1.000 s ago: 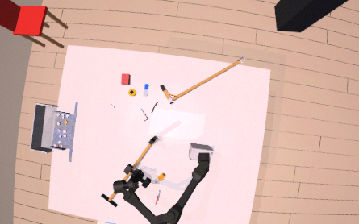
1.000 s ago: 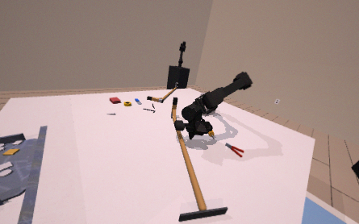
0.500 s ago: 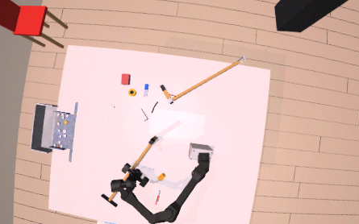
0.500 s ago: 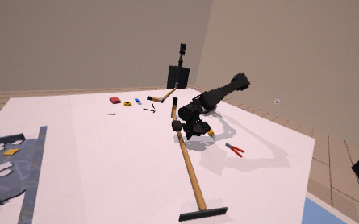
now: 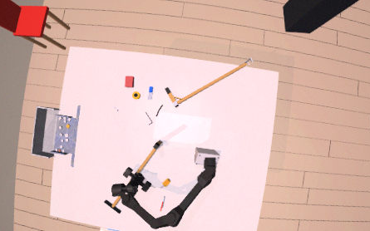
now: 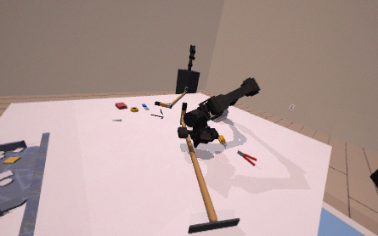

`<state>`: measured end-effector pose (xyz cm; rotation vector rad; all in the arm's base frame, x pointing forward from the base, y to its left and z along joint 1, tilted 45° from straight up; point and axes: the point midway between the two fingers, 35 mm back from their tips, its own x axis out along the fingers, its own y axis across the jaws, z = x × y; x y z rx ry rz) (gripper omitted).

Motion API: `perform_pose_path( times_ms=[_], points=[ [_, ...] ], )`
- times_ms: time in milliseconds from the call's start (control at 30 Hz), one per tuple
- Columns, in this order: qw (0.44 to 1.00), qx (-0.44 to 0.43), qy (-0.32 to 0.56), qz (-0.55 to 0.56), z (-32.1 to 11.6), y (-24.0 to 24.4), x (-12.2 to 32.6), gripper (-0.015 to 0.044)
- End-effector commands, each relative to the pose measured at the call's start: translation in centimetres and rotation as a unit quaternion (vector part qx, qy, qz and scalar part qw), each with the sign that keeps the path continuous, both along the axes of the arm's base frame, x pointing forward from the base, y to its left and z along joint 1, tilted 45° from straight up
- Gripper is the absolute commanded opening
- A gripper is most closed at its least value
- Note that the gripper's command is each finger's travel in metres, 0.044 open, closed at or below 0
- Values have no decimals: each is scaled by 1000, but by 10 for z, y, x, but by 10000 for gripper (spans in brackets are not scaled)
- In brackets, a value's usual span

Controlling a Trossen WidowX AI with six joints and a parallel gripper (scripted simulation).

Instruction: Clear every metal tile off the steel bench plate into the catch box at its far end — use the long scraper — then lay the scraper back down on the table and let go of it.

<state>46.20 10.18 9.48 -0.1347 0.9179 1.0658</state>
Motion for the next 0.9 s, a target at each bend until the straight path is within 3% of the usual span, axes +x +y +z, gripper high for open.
perform_pose_path(
  times_ms=[0, 867],
  points=[
    [1000, 0, -2, 2, 0, -2, 5, 0],
    [1000, -1, -3, 2, -7, -14, 27, 0]
  ],
)
